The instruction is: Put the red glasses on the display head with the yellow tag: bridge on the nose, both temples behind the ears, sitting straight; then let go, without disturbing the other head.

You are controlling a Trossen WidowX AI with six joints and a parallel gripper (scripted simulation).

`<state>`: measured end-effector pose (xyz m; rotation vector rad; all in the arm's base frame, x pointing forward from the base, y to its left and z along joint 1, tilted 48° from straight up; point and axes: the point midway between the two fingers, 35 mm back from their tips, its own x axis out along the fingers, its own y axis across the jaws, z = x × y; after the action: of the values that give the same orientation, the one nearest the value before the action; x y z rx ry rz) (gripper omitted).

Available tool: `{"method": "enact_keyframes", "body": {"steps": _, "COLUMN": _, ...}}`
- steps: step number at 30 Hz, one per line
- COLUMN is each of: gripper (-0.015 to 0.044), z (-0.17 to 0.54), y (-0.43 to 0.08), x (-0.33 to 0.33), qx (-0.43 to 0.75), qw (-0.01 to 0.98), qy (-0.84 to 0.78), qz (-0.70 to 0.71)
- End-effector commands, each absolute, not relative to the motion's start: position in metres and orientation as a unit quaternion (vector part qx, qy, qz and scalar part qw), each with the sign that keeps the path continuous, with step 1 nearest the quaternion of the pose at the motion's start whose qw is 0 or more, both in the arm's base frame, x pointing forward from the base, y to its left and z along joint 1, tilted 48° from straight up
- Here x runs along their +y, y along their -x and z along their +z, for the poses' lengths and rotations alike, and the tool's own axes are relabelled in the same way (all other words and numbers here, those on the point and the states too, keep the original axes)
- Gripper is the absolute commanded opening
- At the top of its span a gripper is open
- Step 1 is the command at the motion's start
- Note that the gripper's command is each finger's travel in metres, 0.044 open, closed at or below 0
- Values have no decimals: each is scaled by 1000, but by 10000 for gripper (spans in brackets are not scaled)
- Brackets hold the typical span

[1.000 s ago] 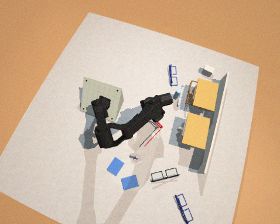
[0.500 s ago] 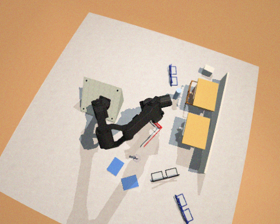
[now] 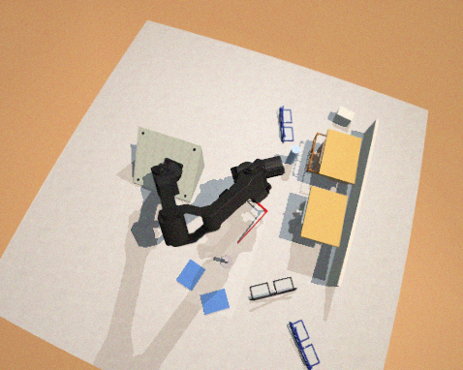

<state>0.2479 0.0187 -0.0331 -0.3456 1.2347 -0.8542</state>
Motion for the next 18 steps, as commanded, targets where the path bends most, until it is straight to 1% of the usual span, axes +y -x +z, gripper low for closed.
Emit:
{"method": "enact_keyframes", "body": {"steps": 1, "gripper": 107, "z": -32, "y": -247, "x": 19, "qx": 558, "qw": 717, "qy": 156, "qz": -386}}
{"method": "enact_keyframes", "body": {"steps": 18, "gripper": 107, "z": -22, "y": -242, "x": 18, "qx": 559, "qw": 716, "qy": 159, "qz": -386}}
